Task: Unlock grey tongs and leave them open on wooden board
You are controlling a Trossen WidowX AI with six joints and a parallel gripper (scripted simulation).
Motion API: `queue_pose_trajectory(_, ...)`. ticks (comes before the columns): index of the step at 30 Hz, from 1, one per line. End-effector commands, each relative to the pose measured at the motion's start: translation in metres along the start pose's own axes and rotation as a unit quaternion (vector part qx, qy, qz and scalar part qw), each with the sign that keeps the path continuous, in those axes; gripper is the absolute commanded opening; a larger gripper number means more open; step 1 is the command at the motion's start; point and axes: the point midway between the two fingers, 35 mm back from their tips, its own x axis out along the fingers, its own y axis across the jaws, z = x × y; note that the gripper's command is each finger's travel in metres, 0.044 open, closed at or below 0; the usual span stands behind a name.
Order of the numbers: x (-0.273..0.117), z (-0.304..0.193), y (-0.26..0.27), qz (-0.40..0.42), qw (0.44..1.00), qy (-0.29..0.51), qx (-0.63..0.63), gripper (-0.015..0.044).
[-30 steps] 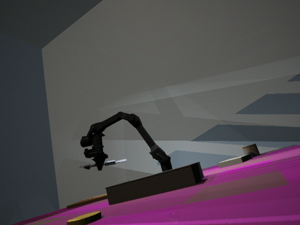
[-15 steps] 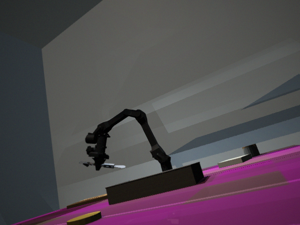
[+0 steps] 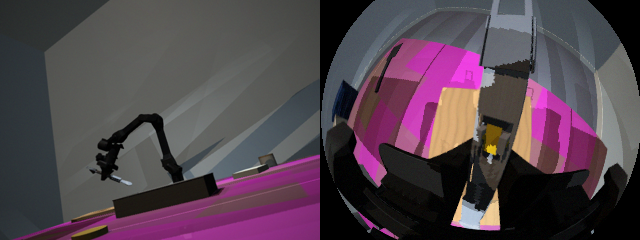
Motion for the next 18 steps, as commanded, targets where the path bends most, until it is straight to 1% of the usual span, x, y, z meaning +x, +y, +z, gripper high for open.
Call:
queue_pose_trajectory(1,-0.004,0.001,0.0,0.003,0.999,-0.039,0.001,-0.015)
queue_pose_trajectory(18,-0.022,-0.004,0.001,0.006,0.985,-0.175,-0.007,-0.015)
